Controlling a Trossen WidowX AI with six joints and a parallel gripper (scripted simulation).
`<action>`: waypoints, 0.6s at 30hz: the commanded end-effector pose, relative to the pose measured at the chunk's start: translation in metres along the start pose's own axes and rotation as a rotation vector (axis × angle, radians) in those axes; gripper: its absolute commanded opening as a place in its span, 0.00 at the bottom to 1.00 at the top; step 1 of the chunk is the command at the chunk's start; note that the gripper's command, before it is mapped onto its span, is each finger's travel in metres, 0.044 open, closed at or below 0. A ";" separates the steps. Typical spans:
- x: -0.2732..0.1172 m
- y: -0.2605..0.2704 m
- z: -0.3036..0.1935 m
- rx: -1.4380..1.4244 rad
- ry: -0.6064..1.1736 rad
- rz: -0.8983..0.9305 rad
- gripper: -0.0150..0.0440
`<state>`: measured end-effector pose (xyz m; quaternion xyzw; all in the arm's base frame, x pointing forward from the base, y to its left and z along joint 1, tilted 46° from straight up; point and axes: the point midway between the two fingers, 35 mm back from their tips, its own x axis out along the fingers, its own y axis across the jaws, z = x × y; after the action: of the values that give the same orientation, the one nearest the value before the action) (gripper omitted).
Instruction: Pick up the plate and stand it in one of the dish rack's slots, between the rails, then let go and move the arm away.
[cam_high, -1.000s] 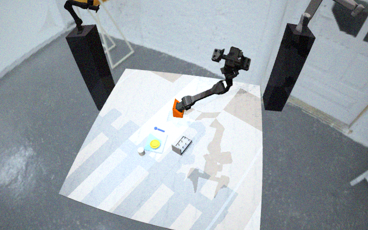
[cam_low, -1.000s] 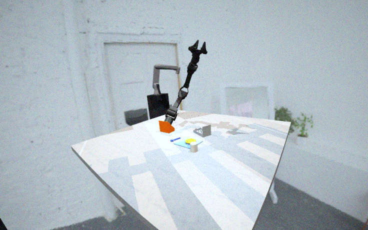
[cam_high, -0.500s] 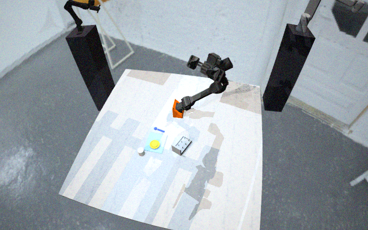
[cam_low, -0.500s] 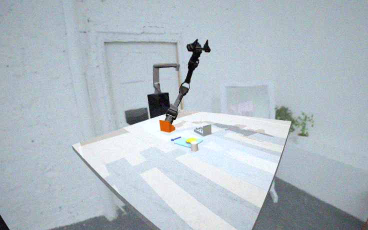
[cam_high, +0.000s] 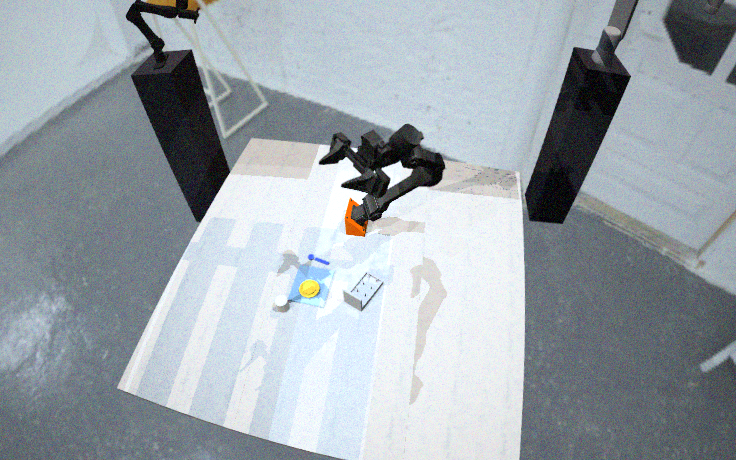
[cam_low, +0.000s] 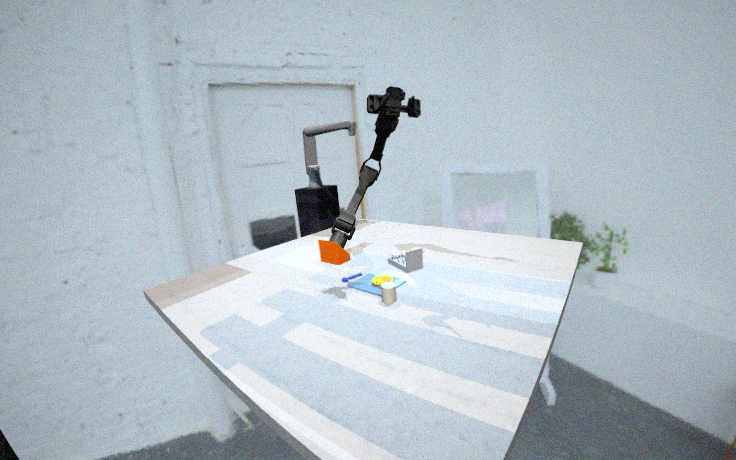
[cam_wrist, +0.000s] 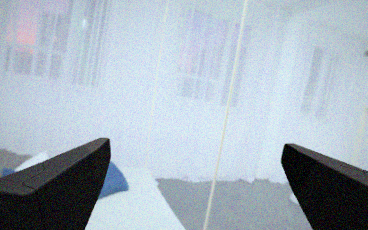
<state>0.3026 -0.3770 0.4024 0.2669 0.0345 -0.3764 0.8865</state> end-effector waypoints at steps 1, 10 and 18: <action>0.013 -0.007 -0.024 -0.037 0.090 -0.006 0.93; 0.045 -0.028 -0.095 -0.169 0.364 -0.003 0.93; 0.059 -0.044 -0.160 -0.269 0.609 0.044 0.93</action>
<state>0.3333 -0.3674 0.2500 0.2505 0.3068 -0.2796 0.8746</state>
